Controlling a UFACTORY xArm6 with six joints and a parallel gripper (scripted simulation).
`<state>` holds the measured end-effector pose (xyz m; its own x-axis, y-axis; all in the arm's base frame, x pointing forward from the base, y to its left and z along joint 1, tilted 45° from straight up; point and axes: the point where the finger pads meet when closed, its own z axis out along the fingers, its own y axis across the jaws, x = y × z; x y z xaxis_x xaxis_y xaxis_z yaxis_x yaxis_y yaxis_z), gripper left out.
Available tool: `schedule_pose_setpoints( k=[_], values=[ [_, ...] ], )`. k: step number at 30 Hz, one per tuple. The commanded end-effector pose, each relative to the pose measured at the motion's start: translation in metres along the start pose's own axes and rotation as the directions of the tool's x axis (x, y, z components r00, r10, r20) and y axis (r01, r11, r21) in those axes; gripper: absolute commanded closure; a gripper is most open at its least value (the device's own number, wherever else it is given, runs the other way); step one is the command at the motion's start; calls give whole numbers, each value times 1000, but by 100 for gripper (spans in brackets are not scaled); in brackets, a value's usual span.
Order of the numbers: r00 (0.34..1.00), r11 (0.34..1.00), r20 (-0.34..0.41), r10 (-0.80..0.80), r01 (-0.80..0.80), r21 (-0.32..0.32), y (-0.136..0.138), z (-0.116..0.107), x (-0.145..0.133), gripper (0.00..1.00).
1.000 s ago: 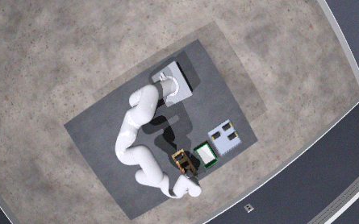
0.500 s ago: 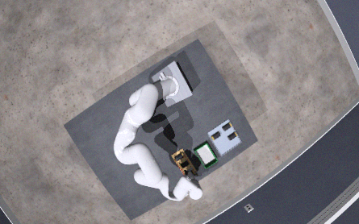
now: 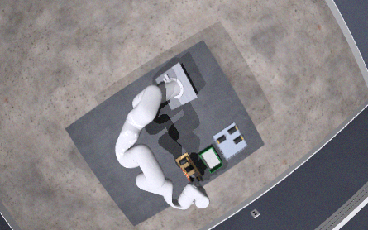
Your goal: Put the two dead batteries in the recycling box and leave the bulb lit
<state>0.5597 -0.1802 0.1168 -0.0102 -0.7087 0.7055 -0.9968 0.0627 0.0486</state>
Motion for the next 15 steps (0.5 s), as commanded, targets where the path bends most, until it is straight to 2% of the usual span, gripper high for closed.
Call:
schedule_pose_setpoints(
  k=[1, 15],
  values=[
    [1000, 1000, -1, 3, -3, 6, -1, -42, 1, 72],
    [1000, 1000, -1, -11, 11, 6, -1, -42, 1, 72]
  ],
)
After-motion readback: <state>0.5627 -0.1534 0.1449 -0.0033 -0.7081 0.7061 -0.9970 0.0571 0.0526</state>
